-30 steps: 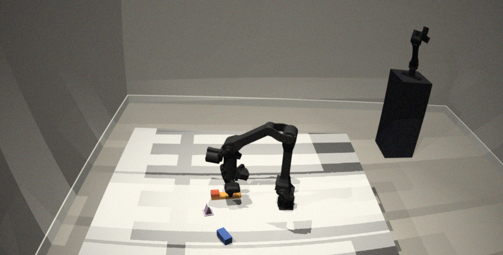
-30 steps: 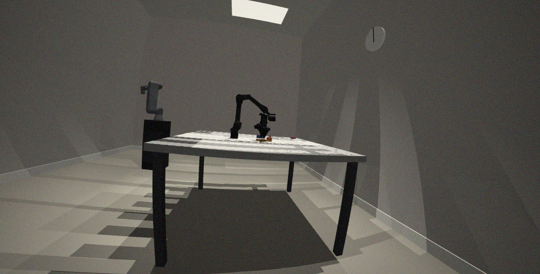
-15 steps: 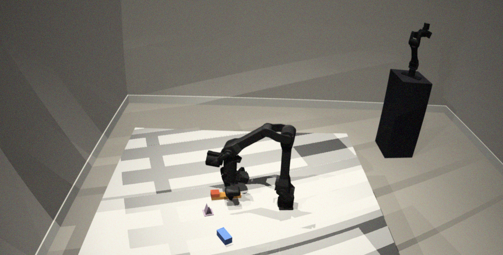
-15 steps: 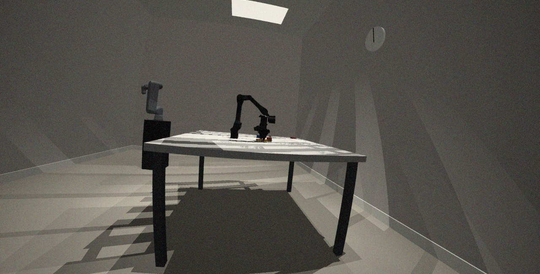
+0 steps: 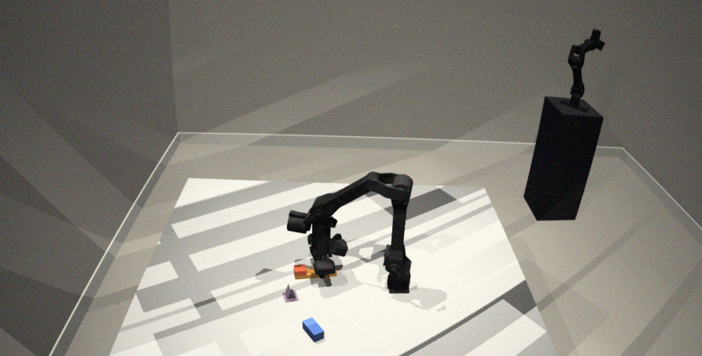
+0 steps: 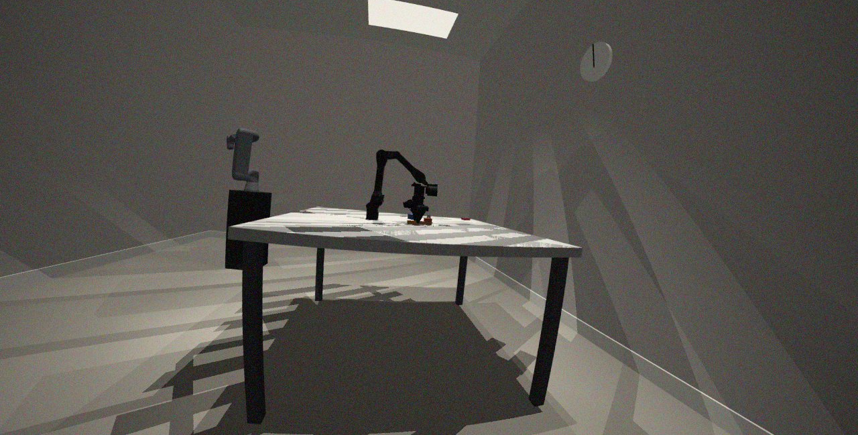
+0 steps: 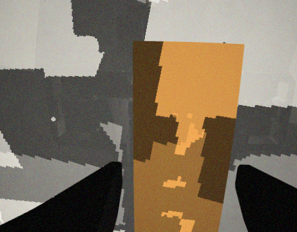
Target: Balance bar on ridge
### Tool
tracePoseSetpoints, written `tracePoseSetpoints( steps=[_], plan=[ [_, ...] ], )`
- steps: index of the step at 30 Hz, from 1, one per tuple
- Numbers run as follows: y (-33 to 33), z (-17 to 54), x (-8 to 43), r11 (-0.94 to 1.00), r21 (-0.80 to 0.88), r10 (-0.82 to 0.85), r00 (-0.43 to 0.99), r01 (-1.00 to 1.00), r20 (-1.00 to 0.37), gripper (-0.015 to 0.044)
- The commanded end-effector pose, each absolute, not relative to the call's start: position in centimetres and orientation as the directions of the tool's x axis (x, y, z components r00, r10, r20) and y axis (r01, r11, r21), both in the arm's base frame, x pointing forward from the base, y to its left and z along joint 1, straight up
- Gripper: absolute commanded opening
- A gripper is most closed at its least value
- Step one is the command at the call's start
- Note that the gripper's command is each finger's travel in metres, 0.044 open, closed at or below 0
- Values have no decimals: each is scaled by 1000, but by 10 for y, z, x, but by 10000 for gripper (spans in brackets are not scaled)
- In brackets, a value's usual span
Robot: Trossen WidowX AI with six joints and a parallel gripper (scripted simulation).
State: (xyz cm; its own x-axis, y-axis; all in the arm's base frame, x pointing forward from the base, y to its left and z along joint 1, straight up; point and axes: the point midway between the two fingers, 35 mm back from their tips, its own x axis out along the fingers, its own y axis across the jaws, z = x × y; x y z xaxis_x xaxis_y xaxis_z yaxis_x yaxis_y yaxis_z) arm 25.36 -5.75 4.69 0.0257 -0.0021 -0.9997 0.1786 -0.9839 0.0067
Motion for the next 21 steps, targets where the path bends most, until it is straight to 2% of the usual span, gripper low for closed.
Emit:
tracePoseSetpoints(
  steps=[1,7,11,21],
  plan=[
    [-58,47,254,-984,8,-3,26,178,-1000,131],
    [-58,47,254,-984,8,-3,26,178,-1000,91],
    [-58,53,255,-984,8,-3,26,178,-1000,0],
    [-59,78,257,-984,8,-4,26,177,-1000,0]
  ],
)
